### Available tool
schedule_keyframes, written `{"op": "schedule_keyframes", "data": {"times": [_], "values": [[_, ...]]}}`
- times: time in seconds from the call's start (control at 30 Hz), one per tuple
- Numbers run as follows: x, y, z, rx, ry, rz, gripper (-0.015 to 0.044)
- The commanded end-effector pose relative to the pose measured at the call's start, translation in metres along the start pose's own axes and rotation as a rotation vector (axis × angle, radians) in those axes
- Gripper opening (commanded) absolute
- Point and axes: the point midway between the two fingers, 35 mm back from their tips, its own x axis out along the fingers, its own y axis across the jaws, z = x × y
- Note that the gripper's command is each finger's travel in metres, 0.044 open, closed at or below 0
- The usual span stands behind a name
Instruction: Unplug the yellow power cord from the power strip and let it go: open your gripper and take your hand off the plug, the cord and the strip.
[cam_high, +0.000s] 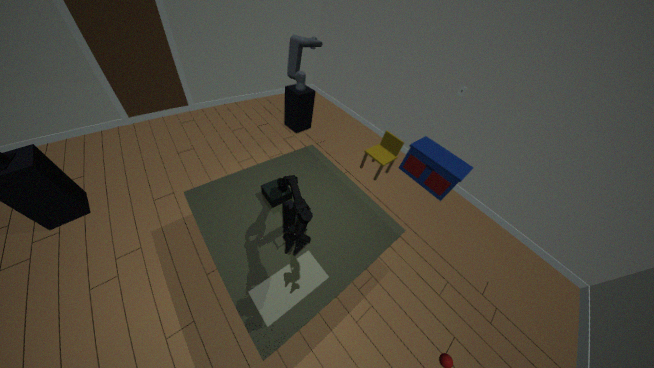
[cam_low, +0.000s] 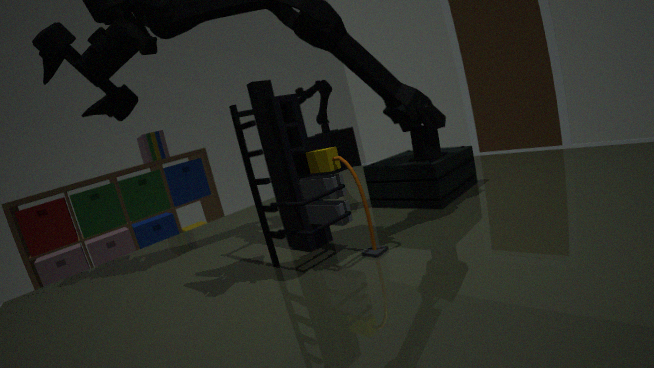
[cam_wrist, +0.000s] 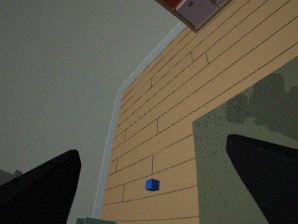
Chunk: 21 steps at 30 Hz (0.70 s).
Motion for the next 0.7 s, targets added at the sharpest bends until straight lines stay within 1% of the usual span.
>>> {"op": "schedule_keyframes", "data": {"times": [0.0, 0.07, 0.27, 0.33, 0.5, 0.67], "values": [[-0.001, -0.001, -0.002, -0.019, 0.007, -0.002, 0.0374], [-0.011, -0.006, -0.015, -0.167, 0.064, -0.018, 0.0321], [-0.070, -0.036, -0.069, -0.838, 0.352, -0.002, 0.0164], [-0.091, -0.049, -0.085, -1.040, 0.446, 0.030, 0.0160], [-0.127, -0.072, -0.105, -1.342, 0.594, 0.106, 0.0160], [-0.165, -0.099, -0.121, -1.639, 0.746, 0.219, 0.0160]]}}
